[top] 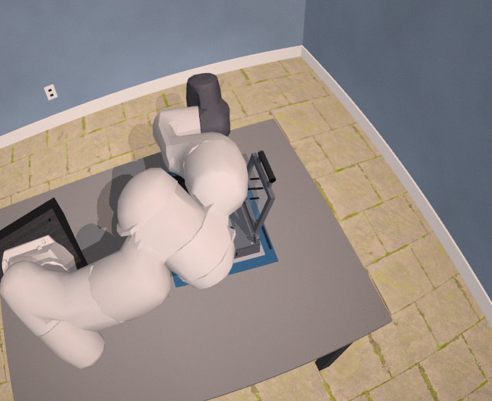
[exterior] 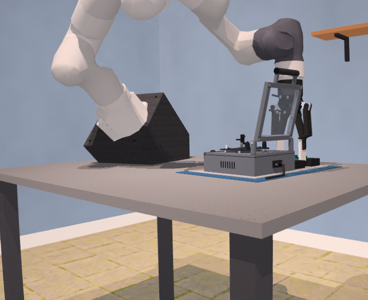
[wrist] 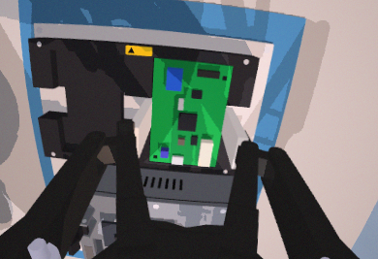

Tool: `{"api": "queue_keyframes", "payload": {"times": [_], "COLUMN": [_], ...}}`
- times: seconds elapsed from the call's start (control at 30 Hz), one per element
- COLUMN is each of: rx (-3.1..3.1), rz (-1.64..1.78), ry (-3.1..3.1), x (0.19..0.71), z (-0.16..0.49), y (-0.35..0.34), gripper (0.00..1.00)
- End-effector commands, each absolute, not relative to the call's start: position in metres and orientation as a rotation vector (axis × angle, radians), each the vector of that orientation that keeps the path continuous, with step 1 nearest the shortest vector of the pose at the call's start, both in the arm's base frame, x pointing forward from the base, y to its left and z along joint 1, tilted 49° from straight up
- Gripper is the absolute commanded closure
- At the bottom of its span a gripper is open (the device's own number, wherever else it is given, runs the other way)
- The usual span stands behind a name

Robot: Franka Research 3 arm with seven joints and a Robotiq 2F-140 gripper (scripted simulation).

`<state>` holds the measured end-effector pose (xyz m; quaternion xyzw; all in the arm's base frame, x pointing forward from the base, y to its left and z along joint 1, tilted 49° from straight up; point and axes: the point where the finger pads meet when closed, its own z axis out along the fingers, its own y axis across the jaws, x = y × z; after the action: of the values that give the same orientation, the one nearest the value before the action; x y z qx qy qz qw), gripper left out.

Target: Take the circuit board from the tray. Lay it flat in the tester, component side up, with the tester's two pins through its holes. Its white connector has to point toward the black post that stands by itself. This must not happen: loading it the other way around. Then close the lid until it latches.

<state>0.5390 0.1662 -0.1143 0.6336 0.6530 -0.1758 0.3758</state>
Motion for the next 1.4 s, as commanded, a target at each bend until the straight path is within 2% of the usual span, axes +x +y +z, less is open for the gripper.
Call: {"api": "queue_keyframes", "payload": {"times": [0.0,1.37], "rx": [1.62,1.62], "rz": [-0.452,-0.452], "ry": [1.673,1.673], "x": [0.537,0.532], "z": [-0.112,-0.101], "y": [0.17,0.181], "gripper": [0.54,0.54]}}
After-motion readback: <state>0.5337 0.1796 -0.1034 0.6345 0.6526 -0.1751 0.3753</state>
